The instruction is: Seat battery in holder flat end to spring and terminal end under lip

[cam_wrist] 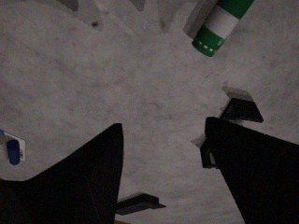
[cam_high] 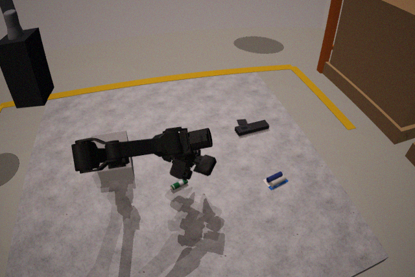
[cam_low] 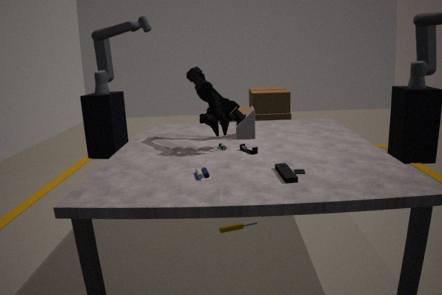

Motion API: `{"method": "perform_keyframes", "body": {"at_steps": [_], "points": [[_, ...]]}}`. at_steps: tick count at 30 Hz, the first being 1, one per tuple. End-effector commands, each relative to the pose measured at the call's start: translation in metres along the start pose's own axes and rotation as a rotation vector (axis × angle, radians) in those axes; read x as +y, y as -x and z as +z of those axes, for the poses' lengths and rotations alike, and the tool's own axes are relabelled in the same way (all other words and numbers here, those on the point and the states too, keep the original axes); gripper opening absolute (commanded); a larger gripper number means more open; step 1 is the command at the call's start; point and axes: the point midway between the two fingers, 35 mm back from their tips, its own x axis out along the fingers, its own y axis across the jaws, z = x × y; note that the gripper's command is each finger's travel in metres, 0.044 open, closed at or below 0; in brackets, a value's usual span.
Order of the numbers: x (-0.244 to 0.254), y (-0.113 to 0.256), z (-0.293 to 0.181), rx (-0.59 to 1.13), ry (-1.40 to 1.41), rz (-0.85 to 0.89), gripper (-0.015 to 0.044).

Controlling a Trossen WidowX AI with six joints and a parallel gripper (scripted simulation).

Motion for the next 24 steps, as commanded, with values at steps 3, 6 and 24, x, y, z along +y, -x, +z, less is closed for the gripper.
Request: {"method": "perform_keyframes", "body": {"at_steps": [3, 6, 24], "points": [[-0.044, -0.007, 0.035, -0.401, -0.456, -0.036, 0.0225], [-0.044, -0.007, 0.035, -0.401, -0.456, -0.036, 0.0225], [-0.046, -0.019, 0.039, -0.4, -0.456, -0.037, 0.0225]]}}
